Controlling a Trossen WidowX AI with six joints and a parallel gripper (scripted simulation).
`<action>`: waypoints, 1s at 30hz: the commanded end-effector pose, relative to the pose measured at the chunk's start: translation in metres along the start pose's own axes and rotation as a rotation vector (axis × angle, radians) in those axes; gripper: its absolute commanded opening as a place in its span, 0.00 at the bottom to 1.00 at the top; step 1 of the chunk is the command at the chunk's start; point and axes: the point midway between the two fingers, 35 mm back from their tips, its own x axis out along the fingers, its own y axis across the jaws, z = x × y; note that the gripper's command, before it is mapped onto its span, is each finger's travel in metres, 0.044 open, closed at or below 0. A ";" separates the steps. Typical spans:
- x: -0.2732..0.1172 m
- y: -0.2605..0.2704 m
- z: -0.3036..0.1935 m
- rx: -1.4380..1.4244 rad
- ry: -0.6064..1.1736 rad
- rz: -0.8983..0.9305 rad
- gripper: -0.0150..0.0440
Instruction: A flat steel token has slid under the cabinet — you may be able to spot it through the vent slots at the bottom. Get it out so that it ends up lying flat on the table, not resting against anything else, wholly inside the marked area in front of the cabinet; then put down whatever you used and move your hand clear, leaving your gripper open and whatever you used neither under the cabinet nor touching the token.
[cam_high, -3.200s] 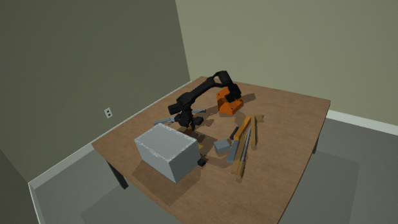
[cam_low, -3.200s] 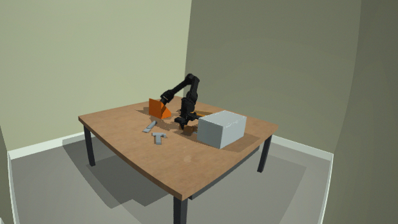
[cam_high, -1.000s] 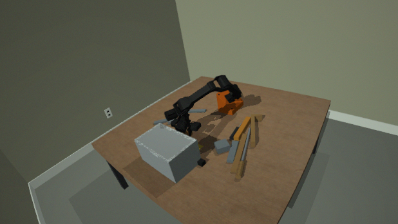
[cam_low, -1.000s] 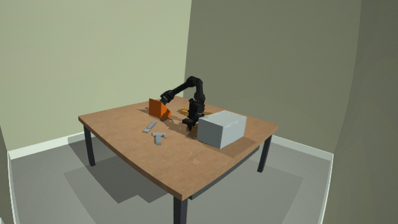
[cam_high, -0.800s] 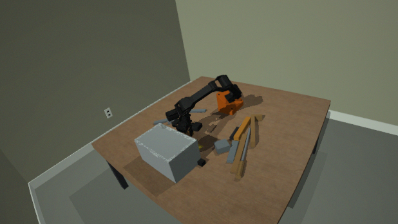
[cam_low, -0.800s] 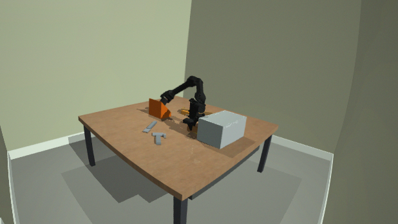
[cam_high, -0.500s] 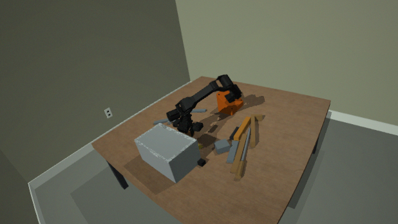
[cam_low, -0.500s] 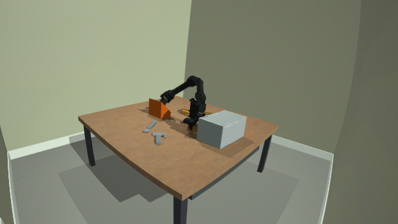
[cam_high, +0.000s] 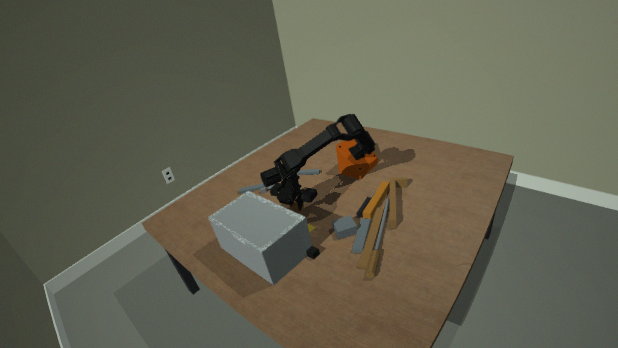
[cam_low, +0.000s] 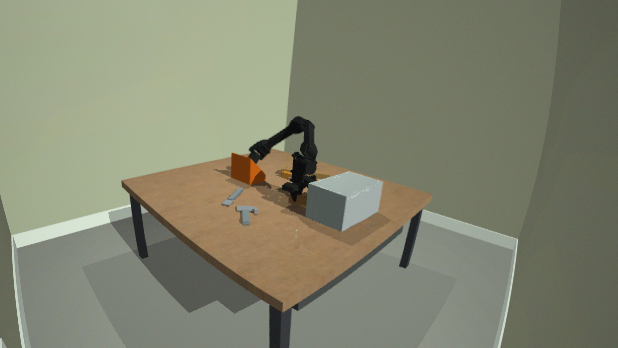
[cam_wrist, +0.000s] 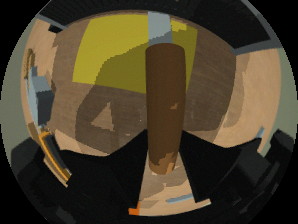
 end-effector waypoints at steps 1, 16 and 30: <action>0.001 0.000 -0.005 -0.001 -0.001 0.004 0.25; 0.001 0.000 -0.020 -0.001 0.000 0.004 0.25; 0.001 -0.001 -0.035 0.000 0.000 0.004 0.25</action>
